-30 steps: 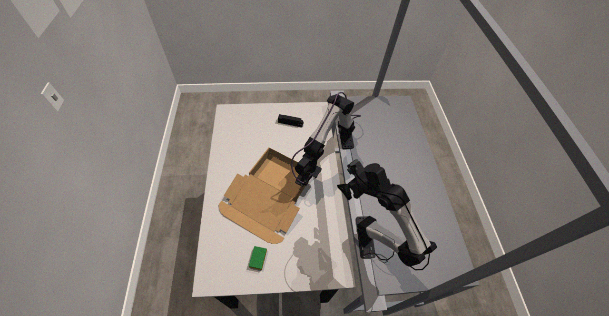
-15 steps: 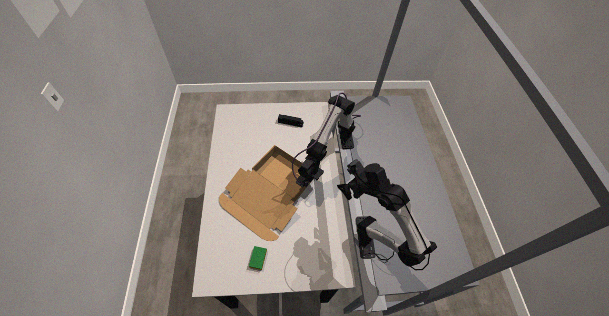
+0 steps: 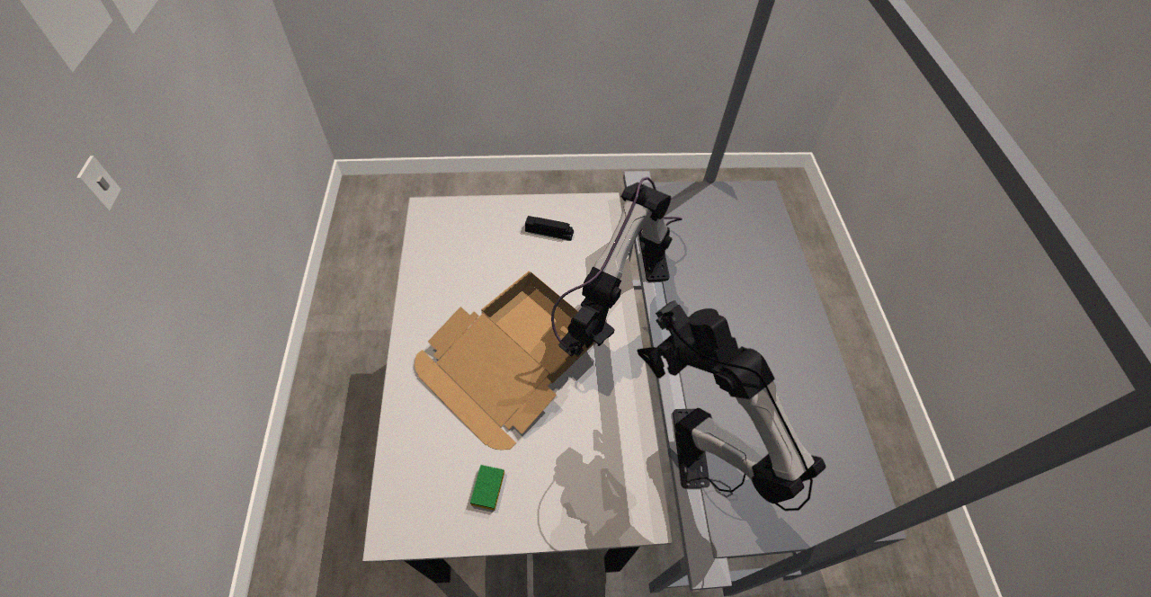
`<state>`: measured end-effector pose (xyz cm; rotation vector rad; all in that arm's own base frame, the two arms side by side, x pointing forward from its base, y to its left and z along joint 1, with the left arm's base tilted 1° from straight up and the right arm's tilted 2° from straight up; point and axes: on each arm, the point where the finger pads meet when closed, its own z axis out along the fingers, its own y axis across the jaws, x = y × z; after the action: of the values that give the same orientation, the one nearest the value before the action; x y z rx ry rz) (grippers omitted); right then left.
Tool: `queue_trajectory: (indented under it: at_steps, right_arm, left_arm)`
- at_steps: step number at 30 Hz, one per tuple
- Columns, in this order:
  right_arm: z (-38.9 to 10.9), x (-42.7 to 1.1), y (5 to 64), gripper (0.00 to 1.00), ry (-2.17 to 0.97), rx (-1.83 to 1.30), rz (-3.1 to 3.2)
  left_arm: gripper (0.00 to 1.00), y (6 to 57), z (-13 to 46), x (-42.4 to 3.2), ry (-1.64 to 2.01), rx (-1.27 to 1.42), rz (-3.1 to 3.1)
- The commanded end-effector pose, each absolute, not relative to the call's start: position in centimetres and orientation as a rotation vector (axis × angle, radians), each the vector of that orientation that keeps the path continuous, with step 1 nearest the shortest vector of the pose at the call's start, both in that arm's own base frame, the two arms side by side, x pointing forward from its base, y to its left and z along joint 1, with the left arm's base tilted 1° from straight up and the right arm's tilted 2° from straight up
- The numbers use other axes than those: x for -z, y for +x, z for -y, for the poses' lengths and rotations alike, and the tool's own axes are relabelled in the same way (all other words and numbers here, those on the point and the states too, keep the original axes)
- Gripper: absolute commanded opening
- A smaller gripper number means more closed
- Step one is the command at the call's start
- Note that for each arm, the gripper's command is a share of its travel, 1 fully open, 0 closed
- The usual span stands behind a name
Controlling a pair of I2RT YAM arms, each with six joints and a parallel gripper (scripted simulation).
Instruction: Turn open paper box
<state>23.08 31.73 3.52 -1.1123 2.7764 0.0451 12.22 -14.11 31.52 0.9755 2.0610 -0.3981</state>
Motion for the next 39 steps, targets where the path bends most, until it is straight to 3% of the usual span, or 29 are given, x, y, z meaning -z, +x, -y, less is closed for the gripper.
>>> queue_trajectory:
  at_steps: [1, 39]
  right_arm:
    - [-32.7, -3.4, 22.8, 0.0, -1.059, -0.029, -2.797]
    - [-36.1, -3.4, 22.0, 0.0, -0.63, 0.0, -2.911]
  left_arm:
    - [1.0, 12.3, 14.2, -31.9, 0.967, 0.401, -2.052]
    - [1.0, 12.3, 14.2, -31.9, 0.967, 0.401, -2.052]
